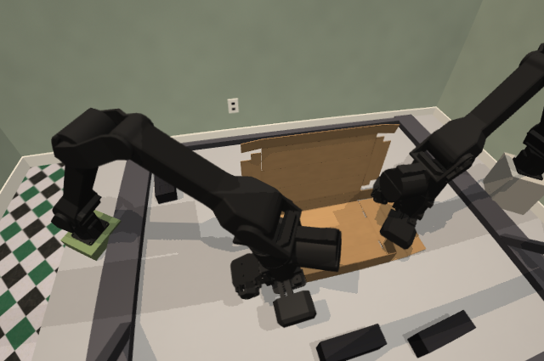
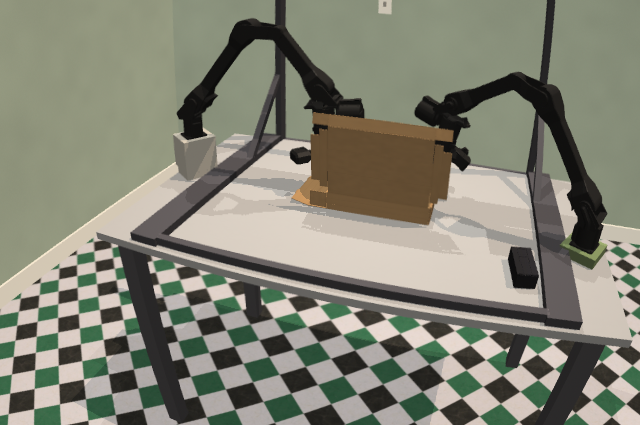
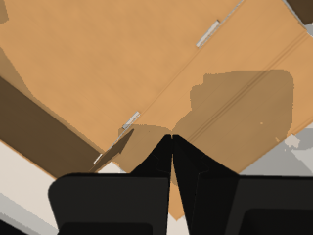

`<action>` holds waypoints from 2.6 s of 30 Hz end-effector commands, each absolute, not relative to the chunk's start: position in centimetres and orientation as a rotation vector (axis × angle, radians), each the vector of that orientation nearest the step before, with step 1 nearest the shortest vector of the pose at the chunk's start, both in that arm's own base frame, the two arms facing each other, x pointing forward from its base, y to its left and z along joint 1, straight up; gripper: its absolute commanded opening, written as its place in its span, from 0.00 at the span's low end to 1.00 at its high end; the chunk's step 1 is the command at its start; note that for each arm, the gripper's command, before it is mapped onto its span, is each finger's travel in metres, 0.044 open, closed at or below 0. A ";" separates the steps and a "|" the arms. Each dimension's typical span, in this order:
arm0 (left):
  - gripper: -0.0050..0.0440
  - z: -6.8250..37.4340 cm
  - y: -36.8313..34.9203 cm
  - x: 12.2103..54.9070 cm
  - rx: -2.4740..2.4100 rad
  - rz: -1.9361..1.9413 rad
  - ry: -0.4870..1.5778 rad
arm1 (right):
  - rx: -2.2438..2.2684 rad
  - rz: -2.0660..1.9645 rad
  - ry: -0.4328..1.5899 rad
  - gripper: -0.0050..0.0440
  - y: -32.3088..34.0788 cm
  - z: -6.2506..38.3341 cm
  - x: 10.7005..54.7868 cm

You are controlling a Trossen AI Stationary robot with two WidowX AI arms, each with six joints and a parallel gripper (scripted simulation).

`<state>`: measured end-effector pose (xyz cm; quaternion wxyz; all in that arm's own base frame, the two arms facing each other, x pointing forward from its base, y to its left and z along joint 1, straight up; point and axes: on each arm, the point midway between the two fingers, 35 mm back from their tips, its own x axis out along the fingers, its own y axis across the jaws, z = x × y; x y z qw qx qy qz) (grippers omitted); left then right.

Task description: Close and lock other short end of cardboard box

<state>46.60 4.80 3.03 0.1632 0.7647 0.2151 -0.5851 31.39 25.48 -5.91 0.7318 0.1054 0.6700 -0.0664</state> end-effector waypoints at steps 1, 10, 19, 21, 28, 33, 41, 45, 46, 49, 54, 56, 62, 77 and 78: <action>0.10 4.3 4.8 47.0 2.207 -1.631 0.600 | 0.070 0.034 1.465 0.10 26.1 -4.5 32.0; 0.10 4.3 4.8 47.0 2.207 -1.631 0.600 | -0.315 0.372 1.442 0.10 26.2 -4.2 31.8; 0.10 4.3 4.8 47.0 2.207 -1.631 0.600 | -0.741 0.755 1.350 0.10 26.3 -3.8 31.6; 0.10 4.3 4.8 47.0 2.207 -1.631 0.600 | -0.833 0.840 1.319 0.10 26.3 -3.7 31.6; 0.10 4.3 4.8 47.0 2.207 -1.631 0.600 | -1.108 1.097 1.201 0.10 26.4 -3.4 31.5; 0.10 4.3 4.8 47.0 2.207 -1.631 0.600 | -1.330 1.309 1.072 0.10 26.4 -3.1 31.3; 0.10 4.3 4.8 47.0 2.207 -1.631 0.600 | -1.612 1.587 0.851 0.10 26.4 -2.8 31.2; 0.10 4.3 4.8 47.0 2.207 -1.631 0.600 | -1.648 1.623 0.818 0.10 26.4 -2.8 31.2; 0.10 4.3 4.8 47.0 2.207 -1.631 0.600 | -1.648 1.623 0.818 0.10 26.4 -2.8 31.2; 0.10 4.3 4.8 47.0 2.207 -1.631 0.600 | -1.648 1.623 0.818 0.10 26.4 -2.8 31.2; 0.10 4.3 4.8 47.0 2.207 -1.631 0.600 | -1.648 1.623 0.818 0.10 26.4 -1.8 31.2; 0.10 4.3 4.8 47.0 2.207 -1.631 0.600 | -1.648 1.623 0.818 0.10 26.4 -1.8 31.2; 0.10 4.3 4.8 47.0 2.207 -1.631 0.600 | -1.648 1.623 0.818 0.10 26.4 -1.8 31.2; 0.10 4.3 4.8 47.0 2.207 -1.631 0.600 | -1.455 1.425 0.836 0.40 26.3 -3.4 31.8; 0.10 4.3 4.8 47.0 2.207 -1.631 0.600 | -1.418 1.392 0.836 0.40 26.2 -3.6 31.8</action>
